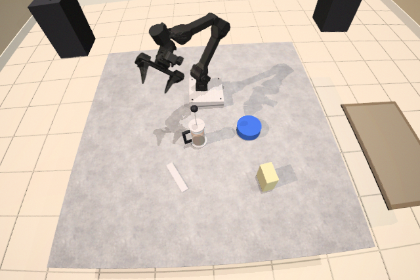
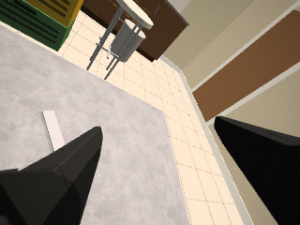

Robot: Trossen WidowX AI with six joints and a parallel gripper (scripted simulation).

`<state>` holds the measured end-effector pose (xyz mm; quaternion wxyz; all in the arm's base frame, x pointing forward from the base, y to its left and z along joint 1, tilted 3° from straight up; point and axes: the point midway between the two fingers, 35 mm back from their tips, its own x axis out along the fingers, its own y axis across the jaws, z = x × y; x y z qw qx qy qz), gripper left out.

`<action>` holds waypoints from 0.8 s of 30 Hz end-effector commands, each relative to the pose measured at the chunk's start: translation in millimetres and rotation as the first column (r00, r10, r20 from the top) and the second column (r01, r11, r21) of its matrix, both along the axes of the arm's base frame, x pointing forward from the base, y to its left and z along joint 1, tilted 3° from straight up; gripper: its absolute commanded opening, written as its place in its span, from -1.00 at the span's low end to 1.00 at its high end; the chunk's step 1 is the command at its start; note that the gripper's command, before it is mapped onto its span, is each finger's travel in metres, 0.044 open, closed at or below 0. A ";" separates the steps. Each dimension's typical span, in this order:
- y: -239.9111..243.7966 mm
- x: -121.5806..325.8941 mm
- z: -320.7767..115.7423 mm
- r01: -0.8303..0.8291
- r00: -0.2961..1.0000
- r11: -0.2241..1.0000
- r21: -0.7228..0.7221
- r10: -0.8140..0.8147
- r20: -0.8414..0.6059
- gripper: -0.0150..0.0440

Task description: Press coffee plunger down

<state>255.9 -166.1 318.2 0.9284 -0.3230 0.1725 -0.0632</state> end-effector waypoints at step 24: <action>136.6 -6.2 -75.9 0.131 0.989 0.746 0.653 -0.058 -0.133 1.00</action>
